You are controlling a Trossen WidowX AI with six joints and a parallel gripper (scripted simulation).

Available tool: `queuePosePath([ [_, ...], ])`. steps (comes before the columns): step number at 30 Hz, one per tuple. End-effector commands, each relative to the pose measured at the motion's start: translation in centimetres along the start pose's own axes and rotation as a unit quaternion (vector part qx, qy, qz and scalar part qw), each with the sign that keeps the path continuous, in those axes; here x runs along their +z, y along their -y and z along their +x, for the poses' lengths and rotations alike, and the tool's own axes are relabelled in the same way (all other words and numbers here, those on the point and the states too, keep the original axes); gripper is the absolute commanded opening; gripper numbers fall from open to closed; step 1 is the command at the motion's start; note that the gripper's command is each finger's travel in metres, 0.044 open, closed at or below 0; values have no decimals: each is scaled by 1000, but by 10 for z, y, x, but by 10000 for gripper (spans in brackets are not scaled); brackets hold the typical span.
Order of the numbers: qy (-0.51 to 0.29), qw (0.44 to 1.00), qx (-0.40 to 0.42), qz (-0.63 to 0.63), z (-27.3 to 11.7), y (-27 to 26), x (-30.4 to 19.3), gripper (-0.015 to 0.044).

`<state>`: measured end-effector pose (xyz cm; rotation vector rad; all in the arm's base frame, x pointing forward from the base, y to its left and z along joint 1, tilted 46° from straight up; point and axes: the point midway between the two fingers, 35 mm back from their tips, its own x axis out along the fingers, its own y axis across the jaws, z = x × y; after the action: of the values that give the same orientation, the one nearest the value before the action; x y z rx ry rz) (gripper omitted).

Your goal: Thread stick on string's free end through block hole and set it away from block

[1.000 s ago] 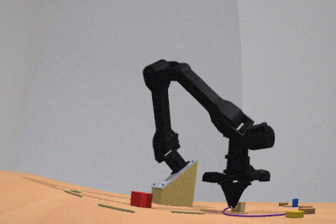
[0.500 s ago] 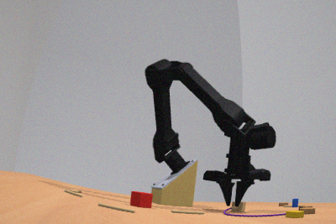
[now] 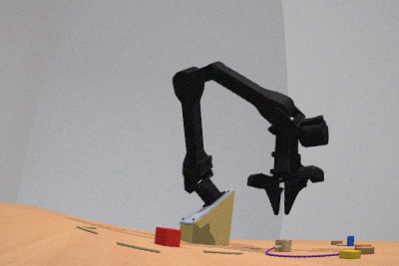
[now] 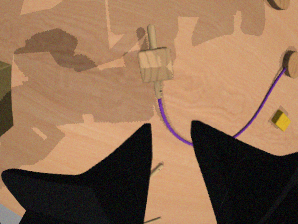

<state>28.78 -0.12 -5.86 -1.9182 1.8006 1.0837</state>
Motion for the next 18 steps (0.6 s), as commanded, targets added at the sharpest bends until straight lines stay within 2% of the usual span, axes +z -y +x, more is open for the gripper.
queuePosePath([
  [1, 3, 993, -1, 115, 0, 0, 6, 124],
  [5, 5, 955, 1, 298, -1, 0, 12, 124],
  [9, 6, 882, 4, 470, -1, -1, 19, 124],
  [18, 6, 635, 11, 772, -1, -2, 34, 124],
])
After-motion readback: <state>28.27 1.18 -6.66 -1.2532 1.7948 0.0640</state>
